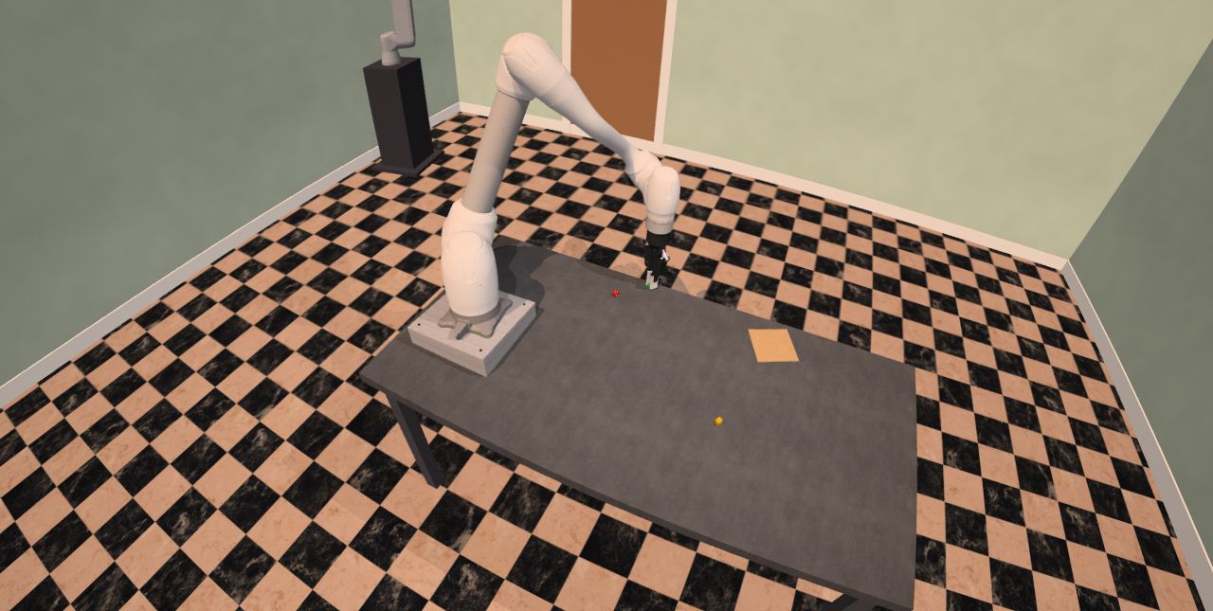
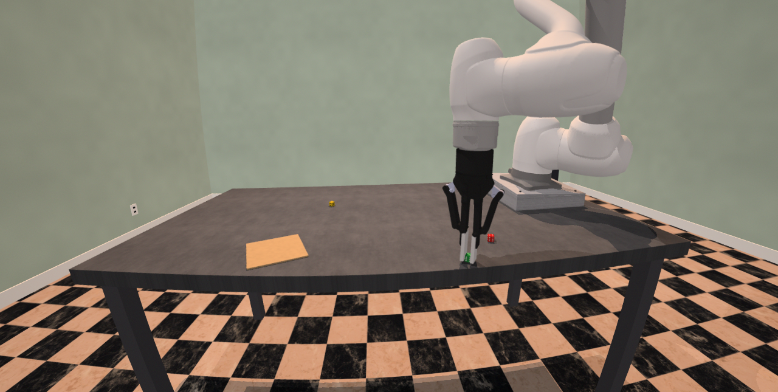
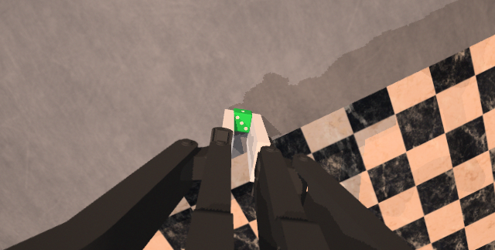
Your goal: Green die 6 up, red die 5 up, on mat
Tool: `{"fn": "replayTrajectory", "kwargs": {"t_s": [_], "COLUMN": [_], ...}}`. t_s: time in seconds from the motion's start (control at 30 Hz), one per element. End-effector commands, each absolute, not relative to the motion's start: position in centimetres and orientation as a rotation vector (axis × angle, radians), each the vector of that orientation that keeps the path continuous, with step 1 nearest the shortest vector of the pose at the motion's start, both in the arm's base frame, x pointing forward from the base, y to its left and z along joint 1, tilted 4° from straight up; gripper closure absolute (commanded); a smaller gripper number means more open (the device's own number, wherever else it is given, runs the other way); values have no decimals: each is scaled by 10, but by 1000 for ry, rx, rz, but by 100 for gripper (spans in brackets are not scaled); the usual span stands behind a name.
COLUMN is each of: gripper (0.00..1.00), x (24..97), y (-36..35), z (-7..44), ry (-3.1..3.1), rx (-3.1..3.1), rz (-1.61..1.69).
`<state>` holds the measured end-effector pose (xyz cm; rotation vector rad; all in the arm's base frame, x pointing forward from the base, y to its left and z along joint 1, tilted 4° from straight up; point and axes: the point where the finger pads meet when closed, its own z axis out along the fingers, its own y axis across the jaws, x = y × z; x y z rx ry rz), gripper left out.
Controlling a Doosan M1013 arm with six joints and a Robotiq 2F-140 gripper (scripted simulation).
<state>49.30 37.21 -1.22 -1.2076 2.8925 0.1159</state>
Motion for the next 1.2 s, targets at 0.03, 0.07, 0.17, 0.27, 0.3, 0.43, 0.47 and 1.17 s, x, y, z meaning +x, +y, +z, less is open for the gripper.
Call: {"fn": "replayTrajectory", "kwargs": {"t_s": [0.03,0.07,0.17,0.27,0.3,0.43,0.47,1.17], "gripper": [84,84,84,84,84,84,84,84], "x": [491,491,491,491,491,491,491,493], "y": [374,374,374,374,374,374,374,367], "z": [-14,-14,-14,-14,-14,-14,-14,74], "ry": [2892,2892,2892,2892,2892,2892,2892,2892], "rx": [-1209,-1209,-1209,-1209,-1209,-1209,-1209,-1209], "rz": [123,123,123,123,123,123,123,123]}}
